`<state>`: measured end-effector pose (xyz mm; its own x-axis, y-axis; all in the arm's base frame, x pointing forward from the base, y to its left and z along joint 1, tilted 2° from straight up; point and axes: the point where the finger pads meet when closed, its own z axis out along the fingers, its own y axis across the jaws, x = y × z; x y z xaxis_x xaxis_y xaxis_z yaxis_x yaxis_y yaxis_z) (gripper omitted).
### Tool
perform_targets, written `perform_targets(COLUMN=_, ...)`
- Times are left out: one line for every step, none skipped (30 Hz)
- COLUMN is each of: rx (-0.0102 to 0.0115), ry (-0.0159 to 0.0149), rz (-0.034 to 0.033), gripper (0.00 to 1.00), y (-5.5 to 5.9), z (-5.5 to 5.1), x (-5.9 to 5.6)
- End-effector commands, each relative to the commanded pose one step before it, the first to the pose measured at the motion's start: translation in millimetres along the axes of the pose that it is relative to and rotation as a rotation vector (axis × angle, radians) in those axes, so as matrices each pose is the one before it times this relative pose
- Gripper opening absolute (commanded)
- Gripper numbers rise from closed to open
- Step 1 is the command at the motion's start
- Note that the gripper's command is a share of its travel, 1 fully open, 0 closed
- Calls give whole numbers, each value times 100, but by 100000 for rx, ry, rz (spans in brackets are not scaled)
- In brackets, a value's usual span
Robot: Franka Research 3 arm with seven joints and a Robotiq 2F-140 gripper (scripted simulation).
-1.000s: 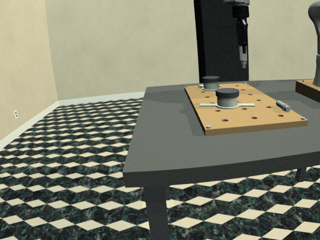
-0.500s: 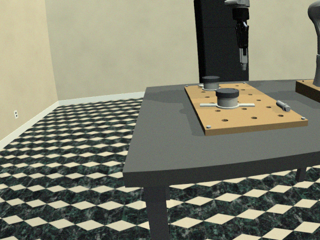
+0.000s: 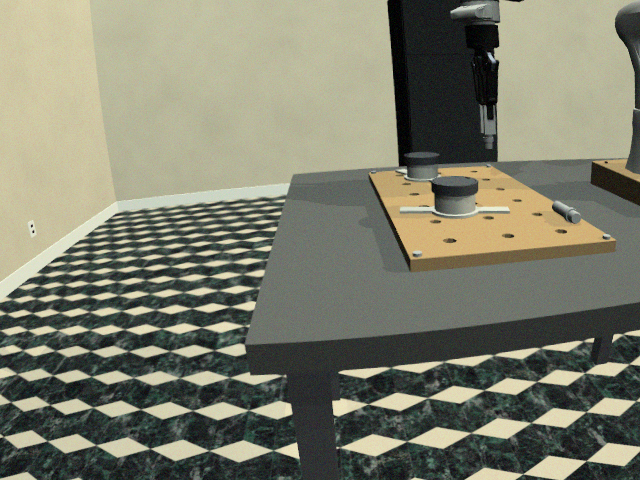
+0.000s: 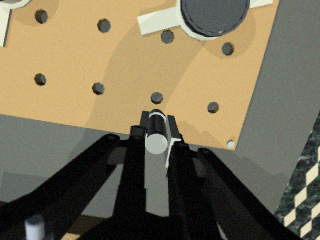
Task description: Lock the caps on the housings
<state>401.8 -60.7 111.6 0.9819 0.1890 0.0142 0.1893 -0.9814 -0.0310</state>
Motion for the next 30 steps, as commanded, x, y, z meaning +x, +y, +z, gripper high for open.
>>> perform_targets(rx=-18, ry=1529, rz=-900, gripper=10, y=29, z=495, x=485)
perform_targets(rx=0, ry=0, rz=0, gripper=10, y=0, z=180, x=3)
perform_targets(rx=0, ry=0, rz=0, gripper=10, y=0, z=180, x=4)
perform_targets(rx=0, ry=0, rz=0, gripper=10, y=0, z=182, x=3)
perform_targets(rx=0, ry=0, rz=0, gripper=10, y=0, z=182, x=3)
perform_targets(rx=0, ry=0, rz=0, gripper=10, y=0, z=0, x=0)
perform_targets(rx=0, ry=0, rz=0, gripper=10, y=0, z=0, x=0)
perform_targets(rx=0, ry=0, rz=0, gripper=10, y=0, z=182, x=4)
perform_targets(rx=0, ry=0, rz=0, gripper=10, y=0, z=183, x=3)
perform_targets(rx=0, ry=0, rz=0, gripper=10, y=0, z=182, x=4)
perform_targets(rx=0, ry=0, rz=0, gripper=10, y=0, z=182, x=3)
perform_targets(rx=0, ry=0, rz=0, gripper=10, y=0, z=182, x=3)
perform_targets(rx=0, ry=0, rz=0, gripper=10, y=0, z=179, x=4)
perform_targets(rx=0, ry=0, rz=0, gripper=10, y=0, z=179, x=3)
perform_targets(rx=0, ry=0, rz=0, gripper=10, y=0, z=178, x=3)
perform_targets(rx=0, ry=0, rz=0, gripper=10, y=0, z=175, x=4)
perform_targets(rx=0, ry=0, rz=0, gripper=10, y=0, z=175, x=3)
perform_targets(rx=0, ry=0, rz=0, gripper=10, y=0, z=172, x=3)
perform_targets(rx=0, ry=0, rz=0, gripper=10, y=0, z=170, x=4)
perform_targets(rx=0, ry=0, rz=0, gripper=10, y=0, z=168, x=3)
perform_targets(rx=0, ry=0, rz=0, gripper=10, y=0, z=165, x=3)
perform_targets(rx=0, ry=0, rz=0, gripper=10, y=0, z=162, x=3)
perform_targets(rx=0, ry=0, rz=0, gripper=10, y=0, z=0, x=0)
perform_targets(rx=0, ry=0, rz=0, gripper=10, y=0, z=0, x=0)
perform_targets(rx=0, ry=0, rz=0, gripper=10, y=0, z=160, x=2)
perform_targets(rx=0, ry=0, rz=0, gripper=10, y=0, z=156, x=3)
perform_targets(rx=0, ry=0, rz=0, gripper=10, y=0, z=153, x=3)
perform_targets(rx=0, ry=0, rz=0, gripper=10, y=0, z=150, x=2)
perform_targets(rx=0, ry=0, rz=0, gripper=10, y=0, z=146, x=2)
perform_targets(rx=0, ry=0, rz=0, gripper=10, y=0, z=142, x=3)
